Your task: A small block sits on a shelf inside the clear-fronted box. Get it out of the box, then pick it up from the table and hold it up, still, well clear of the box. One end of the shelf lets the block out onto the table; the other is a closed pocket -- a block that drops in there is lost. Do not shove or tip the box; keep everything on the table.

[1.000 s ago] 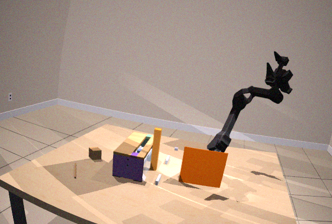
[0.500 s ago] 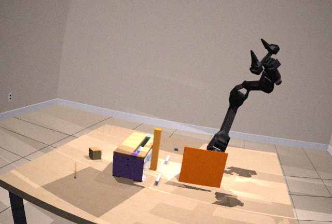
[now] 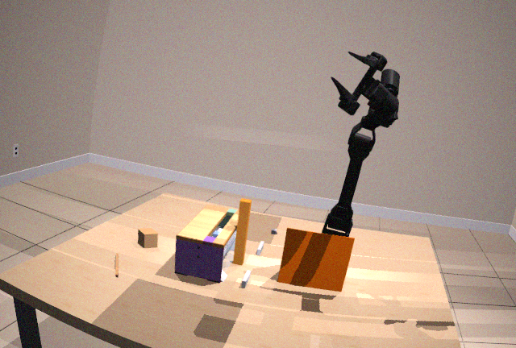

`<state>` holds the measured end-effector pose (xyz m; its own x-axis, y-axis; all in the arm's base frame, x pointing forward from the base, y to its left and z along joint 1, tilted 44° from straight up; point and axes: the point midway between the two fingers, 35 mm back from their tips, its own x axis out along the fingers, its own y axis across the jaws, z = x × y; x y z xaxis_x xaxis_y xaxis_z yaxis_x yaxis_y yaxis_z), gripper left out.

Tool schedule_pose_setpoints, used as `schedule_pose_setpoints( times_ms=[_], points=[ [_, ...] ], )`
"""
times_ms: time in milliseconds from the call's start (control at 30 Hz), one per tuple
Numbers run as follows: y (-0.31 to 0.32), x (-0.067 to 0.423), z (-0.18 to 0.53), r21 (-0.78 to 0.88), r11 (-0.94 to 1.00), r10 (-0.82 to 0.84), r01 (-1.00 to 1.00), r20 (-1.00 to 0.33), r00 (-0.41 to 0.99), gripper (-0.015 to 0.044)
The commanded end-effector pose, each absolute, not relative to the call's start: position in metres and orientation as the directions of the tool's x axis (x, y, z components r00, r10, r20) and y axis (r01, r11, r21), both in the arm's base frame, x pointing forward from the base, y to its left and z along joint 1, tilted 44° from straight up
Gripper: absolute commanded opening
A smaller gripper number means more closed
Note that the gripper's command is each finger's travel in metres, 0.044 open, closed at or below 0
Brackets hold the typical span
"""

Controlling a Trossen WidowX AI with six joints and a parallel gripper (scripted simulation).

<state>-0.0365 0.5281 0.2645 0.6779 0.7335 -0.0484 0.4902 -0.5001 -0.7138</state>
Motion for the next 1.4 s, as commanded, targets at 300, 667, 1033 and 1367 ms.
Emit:
schedule_pose_setpoints(
  times_ms=[300, 667, 1033, 1367],
  points=[
    [0.523, 0.118, 0.172, -0.671, -0.72, 0.504, 0.178, -0.329, 0.799, 0.04],
    [0.422, 0.263, 0.086, -0.472, -0.821, 0.05, -0.32, -0.618, 0.785, 0.04],
    [0.252, 0.335, 0.033, -0.154, -0.525, -0.465, -0.837, -0.771, 0.434, 0.04],
    [0.152, 0.335, 0.028, 0.042, -0.169, -0.663, -0.985, -0.744, 0.082, 0.04]
  ],
)
